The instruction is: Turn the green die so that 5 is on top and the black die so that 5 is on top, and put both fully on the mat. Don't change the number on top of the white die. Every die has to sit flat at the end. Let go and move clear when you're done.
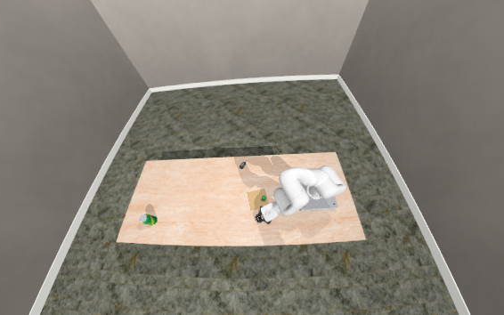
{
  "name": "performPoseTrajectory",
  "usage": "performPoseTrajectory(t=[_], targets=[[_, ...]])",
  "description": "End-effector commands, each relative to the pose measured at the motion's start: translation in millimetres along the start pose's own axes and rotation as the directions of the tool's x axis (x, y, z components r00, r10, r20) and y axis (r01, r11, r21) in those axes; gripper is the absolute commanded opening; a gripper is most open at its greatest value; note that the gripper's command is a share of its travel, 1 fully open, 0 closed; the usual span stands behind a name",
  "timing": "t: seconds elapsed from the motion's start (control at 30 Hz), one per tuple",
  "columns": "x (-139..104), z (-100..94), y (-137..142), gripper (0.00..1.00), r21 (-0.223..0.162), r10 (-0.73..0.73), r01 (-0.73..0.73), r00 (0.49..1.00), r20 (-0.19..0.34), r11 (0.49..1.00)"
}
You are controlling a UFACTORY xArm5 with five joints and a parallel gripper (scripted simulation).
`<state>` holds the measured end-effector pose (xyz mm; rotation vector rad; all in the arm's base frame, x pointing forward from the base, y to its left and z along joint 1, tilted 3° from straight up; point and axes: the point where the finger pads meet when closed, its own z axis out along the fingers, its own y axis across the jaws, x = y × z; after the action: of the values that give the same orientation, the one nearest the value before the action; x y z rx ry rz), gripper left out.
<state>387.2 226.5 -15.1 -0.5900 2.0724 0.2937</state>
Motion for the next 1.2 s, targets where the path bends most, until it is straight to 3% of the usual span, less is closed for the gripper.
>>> performPoseTrajectory(t=[0.0,0.5,1.0,1.17], targets=[[-0.8,-0.1,0.0,0.27,0.000,0.000,0.000,1.000,0.002,1.000],[-0.8,-0.1,0.0,0.27,0.000,0.000,0.000,1.000,0.002,1.000],[-0.8,-0.1,0.0,0.47,0.000,0.000,0.000,1.000,0.002,1.000],[-0.8,-0.1,0.0,0.47,0.000,0.000,0.000,1.000,0.002,1.000]])
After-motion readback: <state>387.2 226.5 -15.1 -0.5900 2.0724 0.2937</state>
